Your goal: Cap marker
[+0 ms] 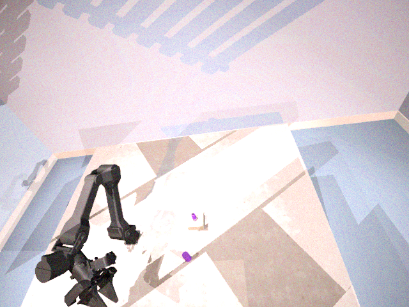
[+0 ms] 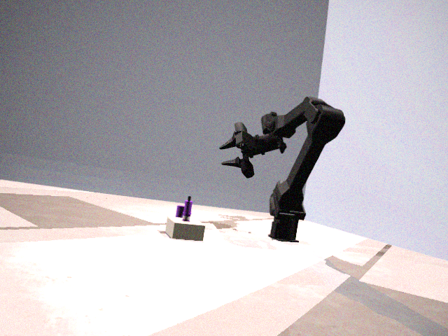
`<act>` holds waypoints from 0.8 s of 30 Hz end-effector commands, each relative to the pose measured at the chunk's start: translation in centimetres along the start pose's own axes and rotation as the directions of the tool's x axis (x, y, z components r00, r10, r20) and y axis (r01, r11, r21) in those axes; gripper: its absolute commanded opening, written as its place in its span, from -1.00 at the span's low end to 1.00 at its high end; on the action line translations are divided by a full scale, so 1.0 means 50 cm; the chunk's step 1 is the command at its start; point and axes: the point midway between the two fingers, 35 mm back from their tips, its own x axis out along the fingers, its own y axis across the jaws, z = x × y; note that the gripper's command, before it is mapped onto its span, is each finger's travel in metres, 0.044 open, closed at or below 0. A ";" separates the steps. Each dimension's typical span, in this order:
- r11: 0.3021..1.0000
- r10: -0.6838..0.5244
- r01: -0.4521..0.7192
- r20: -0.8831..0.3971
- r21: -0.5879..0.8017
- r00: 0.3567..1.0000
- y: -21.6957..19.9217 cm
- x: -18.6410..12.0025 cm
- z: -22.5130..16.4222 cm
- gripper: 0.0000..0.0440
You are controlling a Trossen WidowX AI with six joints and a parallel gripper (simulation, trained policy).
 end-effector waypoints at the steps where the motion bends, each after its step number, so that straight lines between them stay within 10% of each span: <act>1: 0.999 0.036 -0.036 0.005 0.000 0.999 0.003 0.007 0.002 0.28; 24: 0.970 0.243 -0.243 0.052 -0.002 0.969 0.022 0.050 0.027 0.41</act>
